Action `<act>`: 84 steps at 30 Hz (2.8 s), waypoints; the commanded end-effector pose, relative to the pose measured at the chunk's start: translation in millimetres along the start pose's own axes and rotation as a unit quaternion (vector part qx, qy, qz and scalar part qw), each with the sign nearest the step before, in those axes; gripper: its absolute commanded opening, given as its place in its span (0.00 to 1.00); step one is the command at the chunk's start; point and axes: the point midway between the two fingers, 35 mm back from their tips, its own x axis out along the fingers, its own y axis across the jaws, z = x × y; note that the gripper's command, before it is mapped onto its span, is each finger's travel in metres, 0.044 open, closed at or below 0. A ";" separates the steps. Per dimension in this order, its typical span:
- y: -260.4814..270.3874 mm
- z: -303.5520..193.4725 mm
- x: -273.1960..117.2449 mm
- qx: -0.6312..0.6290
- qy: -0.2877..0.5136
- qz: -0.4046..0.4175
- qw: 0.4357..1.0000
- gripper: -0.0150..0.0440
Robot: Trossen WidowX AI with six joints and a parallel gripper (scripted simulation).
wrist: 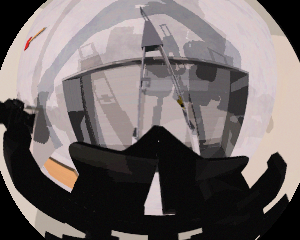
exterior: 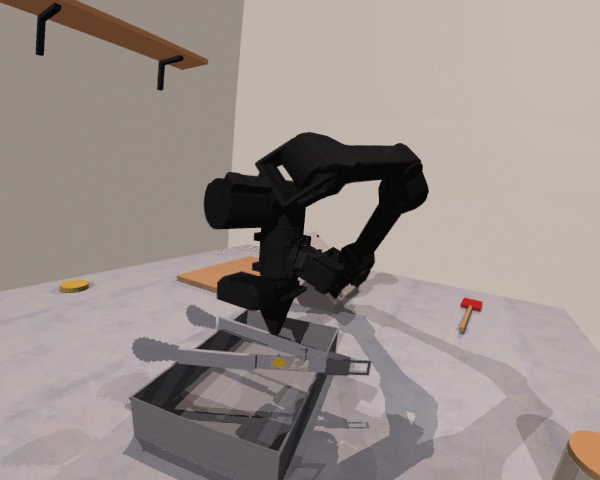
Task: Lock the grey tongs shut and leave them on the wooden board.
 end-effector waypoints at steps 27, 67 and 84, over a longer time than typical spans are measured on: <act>-6.1 2.5 -31.5 -0.147 -0.002 0.006 0.989 1.00; -11.1 1.1 18.3 -0.147 0.000 0.005 0.989 1.00; -9.0 2.2 46.2 -0.147 -0.001 0.005 0.989 1.00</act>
